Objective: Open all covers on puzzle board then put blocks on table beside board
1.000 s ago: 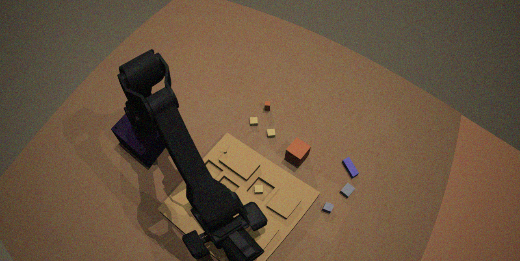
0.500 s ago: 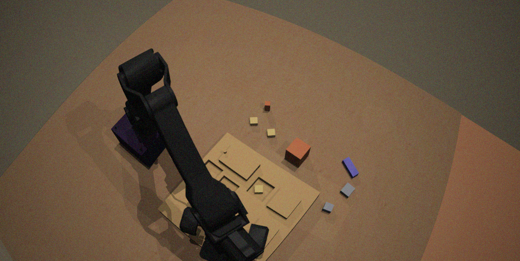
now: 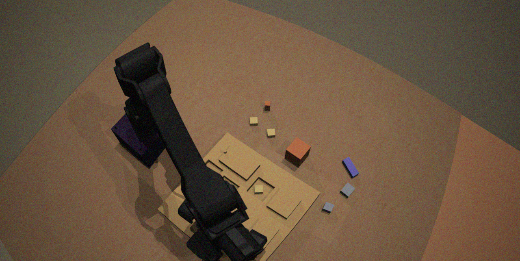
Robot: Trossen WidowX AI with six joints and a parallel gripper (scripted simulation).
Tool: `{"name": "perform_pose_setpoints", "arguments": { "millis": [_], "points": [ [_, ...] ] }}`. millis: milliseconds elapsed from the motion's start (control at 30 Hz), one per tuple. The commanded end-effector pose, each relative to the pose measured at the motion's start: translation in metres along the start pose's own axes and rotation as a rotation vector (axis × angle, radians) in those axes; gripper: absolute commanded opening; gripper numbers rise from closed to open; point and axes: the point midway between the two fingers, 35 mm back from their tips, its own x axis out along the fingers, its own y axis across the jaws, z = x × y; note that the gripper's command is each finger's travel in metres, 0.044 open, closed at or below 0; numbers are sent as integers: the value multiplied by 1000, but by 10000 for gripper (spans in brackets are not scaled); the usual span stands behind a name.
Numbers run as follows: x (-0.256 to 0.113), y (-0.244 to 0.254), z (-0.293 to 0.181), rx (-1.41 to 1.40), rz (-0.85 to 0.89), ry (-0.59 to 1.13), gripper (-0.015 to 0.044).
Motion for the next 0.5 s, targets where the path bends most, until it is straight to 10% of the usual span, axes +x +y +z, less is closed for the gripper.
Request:
{"name": "perform_pose_setpoints", "arguments": {
  "millis": [0, 467],
  "points": [
    [-20, 2, 0, 124, 12, 1, 144],
    [-6, 2, 0, 144, 12, 1, 144]
  ]
}}
